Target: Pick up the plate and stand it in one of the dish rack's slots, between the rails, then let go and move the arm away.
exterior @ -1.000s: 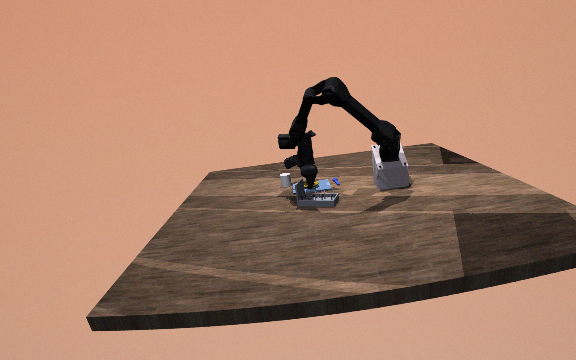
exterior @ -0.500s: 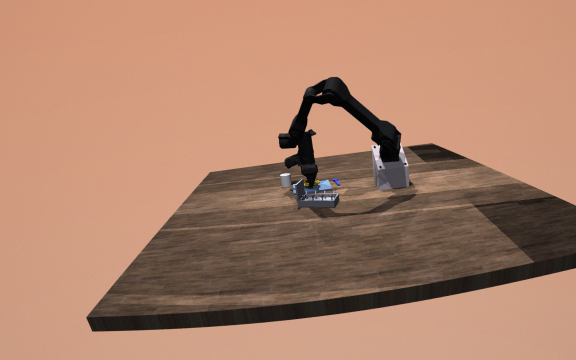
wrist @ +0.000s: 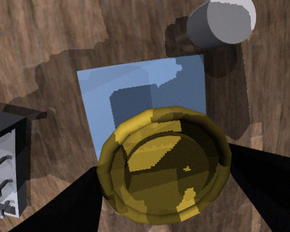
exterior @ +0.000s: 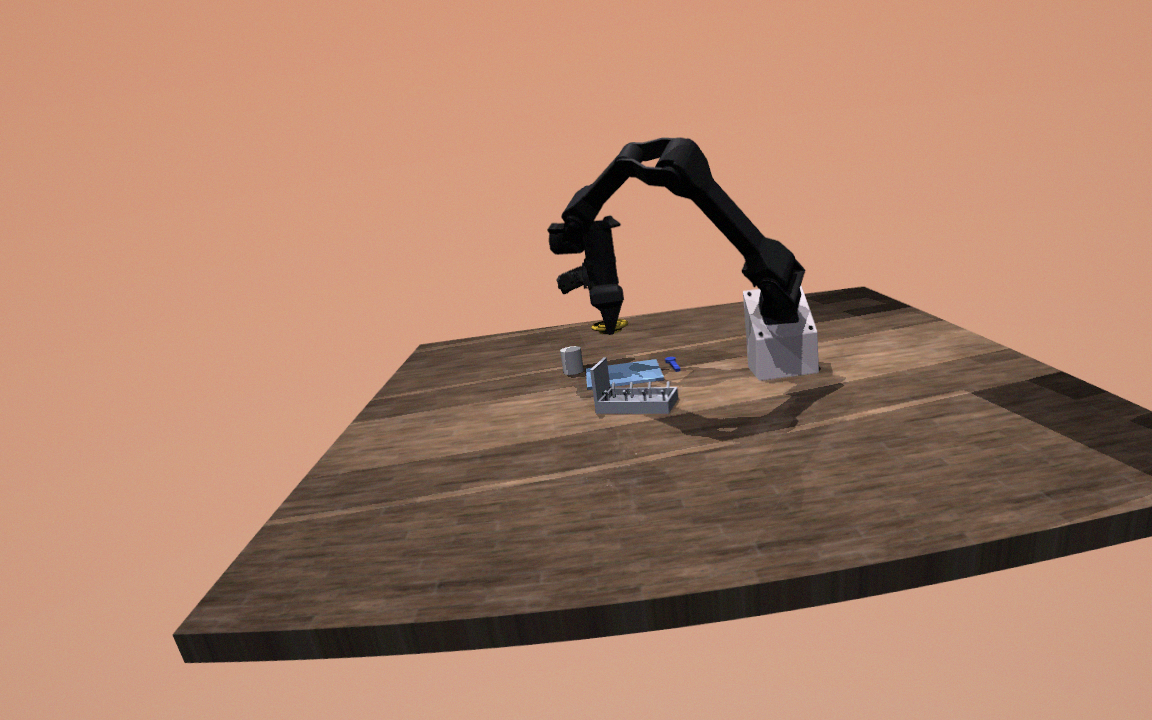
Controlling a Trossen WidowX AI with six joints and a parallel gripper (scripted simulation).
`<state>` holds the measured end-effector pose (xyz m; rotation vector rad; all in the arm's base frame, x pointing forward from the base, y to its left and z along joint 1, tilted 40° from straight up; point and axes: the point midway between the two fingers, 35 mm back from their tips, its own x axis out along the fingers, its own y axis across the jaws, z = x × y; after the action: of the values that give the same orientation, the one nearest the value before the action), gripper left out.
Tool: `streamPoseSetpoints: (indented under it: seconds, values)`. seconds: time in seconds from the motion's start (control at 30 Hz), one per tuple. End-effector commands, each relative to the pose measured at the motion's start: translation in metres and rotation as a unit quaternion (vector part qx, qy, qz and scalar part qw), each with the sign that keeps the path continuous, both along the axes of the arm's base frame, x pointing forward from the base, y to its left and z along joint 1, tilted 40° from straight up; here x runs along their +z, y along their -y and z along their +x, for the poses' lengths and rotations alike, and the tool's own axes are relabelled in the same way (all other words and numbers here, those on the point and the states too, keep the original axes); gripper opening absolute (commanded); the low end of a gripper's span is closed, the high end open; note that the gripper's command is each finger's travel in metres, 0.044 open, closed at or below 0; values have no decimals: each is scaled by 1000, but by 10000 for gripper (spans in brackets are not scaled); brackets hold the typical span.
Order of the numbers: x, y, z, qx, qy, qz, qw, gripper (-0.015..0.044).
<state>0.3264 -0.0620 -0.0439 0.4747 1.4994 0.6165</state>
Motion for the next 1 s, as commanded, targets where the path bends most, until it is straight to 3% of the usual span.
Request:
streamPoseSetpoints:
  seconds: [0.0,0.5,0.97]
  values:
    - [17,15,3,2,6,-4,1000,0]
    - [63,53,3,3,5,-2,1000,0]
    - [112,11,-11,-162,-132,-11,978,0]
